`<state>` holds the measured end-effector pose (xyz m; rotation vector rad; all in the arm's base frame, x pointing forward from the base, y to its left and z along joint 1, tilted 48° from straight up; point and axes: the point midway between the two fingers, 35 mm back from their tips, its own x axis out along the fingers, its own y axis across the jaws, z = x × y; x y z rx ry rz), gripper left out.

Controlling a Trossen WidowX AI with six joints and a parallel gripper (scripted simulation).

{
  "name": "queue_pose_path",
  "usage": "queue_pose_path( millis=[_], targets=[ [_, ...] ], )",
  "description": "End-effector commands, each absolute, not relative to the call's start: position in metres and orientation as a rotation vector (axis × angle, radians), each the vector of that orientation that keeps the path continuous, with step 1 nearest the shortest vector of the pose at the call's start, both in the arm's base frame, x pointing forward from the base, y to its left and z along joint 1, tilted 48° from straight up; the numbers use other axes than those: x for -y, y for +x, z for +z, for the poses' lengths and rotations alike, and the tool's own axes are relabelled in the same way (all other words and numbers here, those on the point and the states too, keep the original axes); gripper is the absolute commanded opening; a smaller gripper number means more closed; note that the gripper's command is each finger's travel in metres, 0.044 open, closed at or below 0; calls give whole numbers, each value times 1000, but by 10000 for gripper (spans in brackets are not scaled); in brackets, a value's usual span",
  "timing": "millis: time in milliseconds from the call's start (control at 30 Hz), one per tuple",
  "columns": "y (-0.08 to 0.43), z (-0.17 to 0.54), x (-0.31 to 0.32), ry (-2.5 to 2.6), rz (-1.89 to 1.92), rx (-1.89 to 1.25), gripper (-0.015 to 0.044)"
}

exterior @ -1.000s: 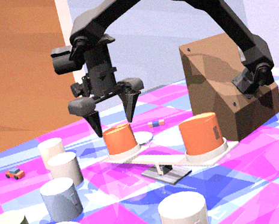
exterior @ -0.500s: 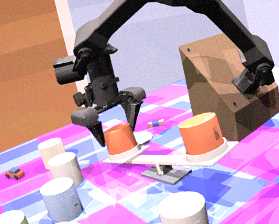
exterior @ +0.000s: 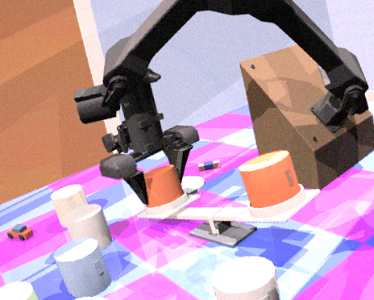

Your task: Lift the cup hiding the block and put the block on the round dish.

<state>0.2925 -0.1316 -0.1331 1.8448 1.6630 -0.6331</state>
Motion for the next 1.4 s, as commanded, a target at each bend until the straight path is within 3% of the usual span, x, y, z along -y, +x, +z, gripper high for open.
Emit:
queue_pose_path(
  millis=[0, 133, 533, 1367],
  targets=[
    [292, -134, 130, 1854, -635, -1664, 341],
    [292, -134, 130, 1854, -635, -1664, 315],
    [293, -128, 139, 1853, -636, -1663, 0],
    [293, -109, 163, 1851, -641, -1660, 0]
  ],
)
